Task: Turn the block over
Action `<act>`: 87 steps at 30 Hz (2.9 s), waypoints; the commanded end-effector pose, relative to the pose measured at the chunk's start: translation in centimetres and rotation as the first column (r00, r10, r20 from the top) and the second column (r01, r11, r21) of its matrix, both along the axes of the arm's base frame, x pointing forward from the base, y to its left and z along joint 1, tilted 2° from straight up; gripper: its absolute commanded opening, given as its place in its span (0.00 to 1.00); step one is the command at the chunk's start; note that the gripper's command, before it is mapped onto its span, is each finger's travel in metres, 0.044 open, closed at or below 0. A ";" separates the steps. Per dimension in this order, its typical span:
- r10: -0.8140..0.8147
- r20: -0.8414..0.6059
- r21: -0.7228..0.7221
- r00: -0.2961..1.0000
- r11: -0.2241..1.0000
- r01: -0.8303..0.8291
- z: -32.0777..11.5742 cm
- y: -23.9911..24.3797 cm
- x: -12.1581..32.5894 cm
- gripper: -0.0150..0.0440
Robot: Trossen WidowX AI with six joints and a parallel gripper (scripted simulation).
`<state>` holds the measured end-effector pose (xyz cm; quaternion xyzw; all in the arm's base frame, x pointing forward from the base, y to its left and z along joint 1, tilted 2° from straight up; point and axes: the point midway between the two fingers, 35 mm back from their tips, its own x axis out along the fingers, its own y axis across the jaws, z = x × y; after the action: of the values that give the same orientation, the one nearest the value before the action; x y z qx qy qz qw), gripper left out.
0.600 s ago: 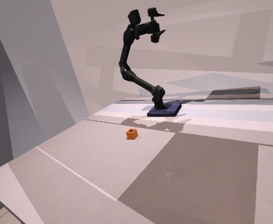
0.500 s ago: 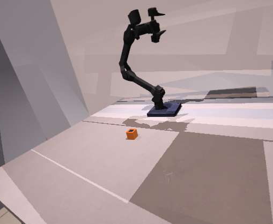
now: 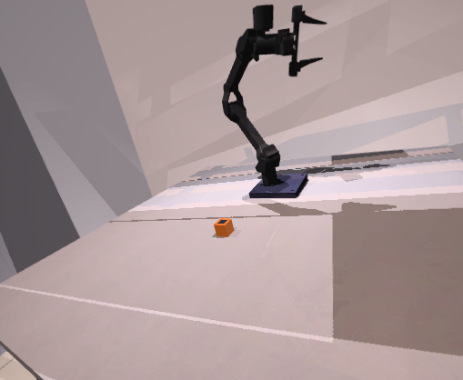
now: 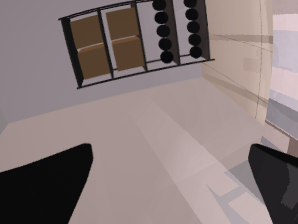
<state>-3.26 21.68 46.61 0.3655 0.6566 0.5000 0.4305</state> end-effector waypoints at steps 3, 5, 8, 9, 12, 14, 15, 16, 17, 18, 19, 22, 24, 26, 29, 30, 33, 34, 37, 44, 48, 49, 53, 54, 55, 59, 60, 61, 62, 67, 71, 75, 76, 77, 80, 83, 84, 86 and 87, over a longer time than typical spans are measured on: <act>-0.170 0.159 -0.076 0.973 0.980 0.184 -3.1 3.5 5.9 1.00; -0.225 0.227 -0.111 0.948 0.961 0.255 -4.6 4.4 8.7 1.00; -0.287 0.328 -0.167 0.900 0.920 0.354 -7.0 5.1 13.1 1.00; -0.301 0.361 -0.186 0.883 0.904 0.384 -7.8 5.2 14.5 1.00; -0.317 0.443 -0.244 0.839 0.858 0.452 -10.1 4.9 18.3 1.00; -0.329 0.486 -0.282 0.810 0.818 0.501 -11.7 4.5 21.1 1.00; -0.332 0.505 -0.301 0.797 0.797 0.523 -12.5 4.1 22.5 1.00; -0.333 0.521 -0.318 0.786 0.779 0.541 -13.2 3.8 23.6 1.00; -0.333 0.533 -0.331 0.778 0.764 0.554 -13.8 3.4 24.5 1.00; -0.332 0.542 -0.342 0.772 0.752 0.564 -14.2 3.2 25.2 1.00; -0.329 0.550 -0.351 0.768 0.744 0.569 -14.5 3.0 25.7 1.00; -0.297 0.587 -0.399 0.753 0.703 0.588 -16.2 1.8 27.8 1.00; -0.253 0.619 -0.456 0.744 0.656 0.602 -18.1 0.2 30.1 1.00; -0.196 0.641 -0.519 0.742 0.602 0.607 -20.2 -1.8 32.4 1.00; -0.103 0.644 -0.615 0.758 0.520 0.593 -23.3 -5.3 35.2 1.00; -0.071 0.637 -0.646 0.767 0.493 0.582 -24.3 -6.6 36.0 1.00; 0.024 0.594 -0.738 0.804 0.416 0.532 -27.4 -10.7 37.8 1.00; 0.055 0.572 -0.766 0.819 0.392 0.509 -28.4 -12.1 38.3 1.00; 0.139 0.485 -0.845 0.863 0.326 0.423 -31.3 -16.5 39.0 1.00; 0.176 0.434 -0.879 0.884 0.300 0.372 -32.7 -18.7 39.0 1.00; 0.176 0.434 -0.879 0.884 0.300 0.372 -33.5 -18.7 39.1 1.00; 0.176 0.434 -0.879 0.884 0.300 0.372 -34.5 -18.7 39.2 1.00; 0.176 0.434 -0.879 0.884 0.300 0.371 -36.2 -18.6 39.2 1.00; 0.176 0.434 -0.879 0.884 0.300 0.371 -36.2 -18.6 39.2 1.00; 0.176 0.434 -0.879 0.884 0.300 0.371 -36.2 -18.6 39.2 1.00; 0.176 0.434 -0.879 0.884 0.300 0.371 -37.4 -18.7 39.2 1.00; 0.176 0.434 -0.879 0.884 0.300 0.371 -37.7 -18.7 39.1 1.00; 0.176 0.434 -0.879 0.884 0.300 0.371 -37.7 -18.7 39.1 1.00; 0.176 0.434 -0.879 0.884 0.300 0.371 -37.7 -18.7 39.1 1.00; 0.176 0.434 -0.879 0.884 0.300 0.371 -38.3 -18.7 39.2 1.00; 0.176 0.434 -0.879 0.884 0.300 0.371 -39.0 -18.7 39.3 1.00; 0.176 0.434 -0.879 0.884 0.300 0.371 -39.6 -18.7 39.3 1.00; 0.176 0.434 -0.879 0.884 0.300 0.371 -39.8 -18.6 39.3 1.00; 0.176 0.434 -0.879 0.884 0.300 0.371 -40.0 -18.6 39.3 1.00; 0.176 0.434 -0.879 0.884 0.300 0.371 -40.4 -18.6 39.3 1.00; 0.176 0.433 -0.879 0.884 0.300 0.371 -40.9 -18.6 39.4 1.00; 0.176 0.433 -0.879 0.884 0.300 0.371 -41.0 -18.6 39.4 1.00; 0.176 0.433 -0.879 0.884 0.300 0.371 -41.0 -18.6 39.4 0.96; 0.176 0.433 -0.879 0.884 0.300 0.371 -41.0 -18.6 39.4 0.91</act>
<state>36.11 3.12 5.83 -0.0419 0.6781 0.0578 0.7315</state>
